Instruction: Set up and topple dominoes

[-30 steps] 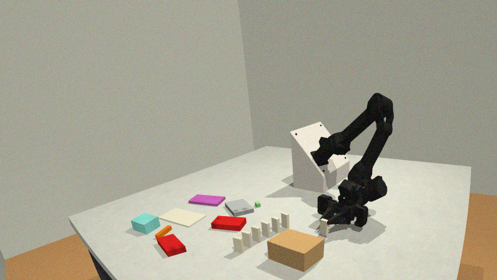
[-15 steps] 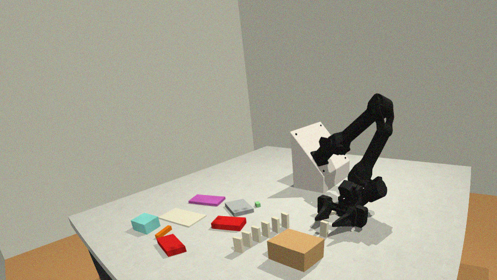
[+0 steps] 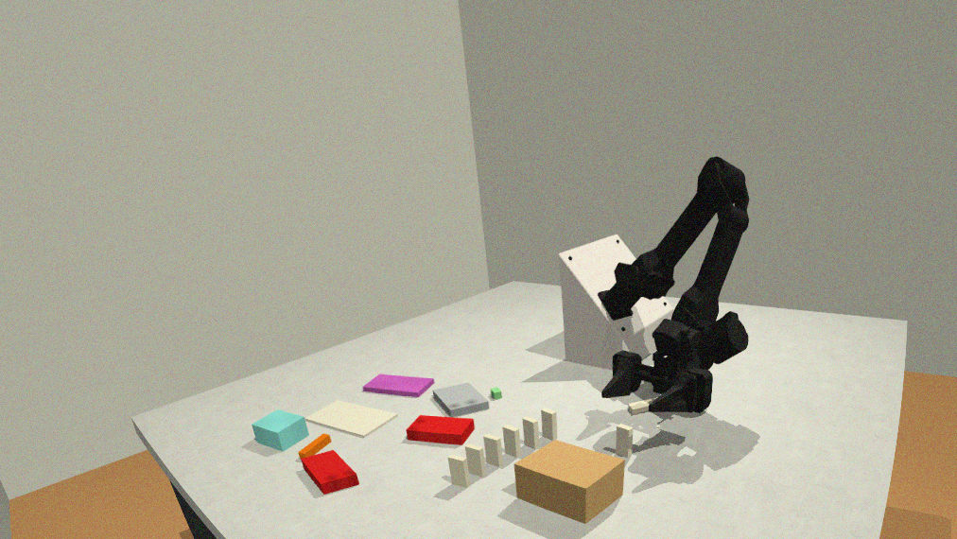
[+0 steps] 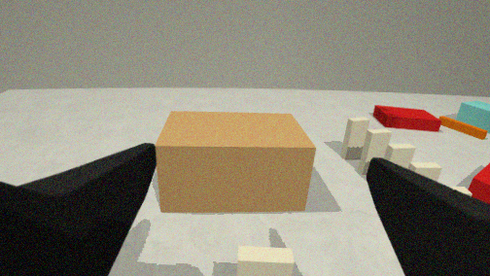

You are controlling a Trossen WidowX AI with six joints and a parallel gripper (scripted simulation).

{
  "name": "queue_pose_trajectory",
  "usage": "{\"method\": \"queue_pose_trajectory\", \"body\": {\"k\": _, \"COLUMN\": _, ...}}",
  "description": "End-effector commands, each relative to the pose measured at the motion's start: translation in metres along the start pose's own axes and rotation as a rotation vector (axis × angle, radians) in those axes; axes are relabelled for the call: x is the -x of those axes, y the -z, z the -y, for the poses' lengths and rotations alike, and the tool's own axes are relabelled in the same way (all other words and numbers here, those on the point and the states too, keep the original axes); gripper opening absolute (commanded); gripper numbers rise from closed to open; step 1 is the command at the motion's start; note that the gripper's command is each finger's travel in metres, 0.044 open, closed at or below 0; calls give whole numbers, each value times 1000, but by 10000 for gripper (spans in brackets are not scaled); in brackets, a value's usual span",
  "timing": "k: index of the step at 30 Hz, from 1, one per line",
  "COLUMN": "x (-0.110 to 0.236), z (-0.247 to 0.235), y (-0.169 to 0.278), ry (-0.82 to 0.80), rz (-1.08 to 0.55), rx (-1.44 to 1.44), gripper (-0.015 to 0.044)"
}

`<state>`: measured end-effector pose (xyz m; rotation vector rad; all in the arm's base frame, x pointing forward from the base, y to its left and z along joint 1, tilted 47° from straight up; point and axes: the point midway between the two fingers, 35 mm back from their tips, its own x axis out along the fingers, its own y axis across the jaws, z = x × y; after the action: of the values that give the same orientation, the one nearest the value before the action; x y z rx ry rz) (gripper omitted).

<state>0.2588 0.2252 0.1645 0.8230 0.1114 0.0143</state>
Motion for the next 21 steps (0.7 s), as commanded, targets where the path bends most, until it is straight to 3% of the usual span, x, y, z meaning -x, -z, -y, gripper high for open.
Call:
{"method": "queue_pose_trajectory", "body": {"k": 1, "x": 1, "z": 3, "y": -5, "ry": -1, "rz": -16, "rx": 23, "gripper": 440}}
{"method": "queue_pose_trajectory", "body": {"k": 5, "x": -20, "z": -6, "y": 9, "ry": -3, "rz": -149, "rx": 158, "gripper": 440}}
{"method": "queue_pose_trajectory", "body": {"k": 12, "x": -61, "z": -5, "y": 27, "ry": 24, "rz": -664, "rx": 453, "gripper": 440}}
{"method": "queue_pose_trajectory", "body": {"k": 17, "x": -57, "z": 4, "y": 10, "ry": 55, "rz": -1040, "rx": 452, "gripper": 440}}
{"method": "queue_pose_trajectory", "body": {"k": 21, "x": -48, "z": 3, "y": -3, "ry": 52, "rz": -1220, "rx": 367, "gripper": 440}}
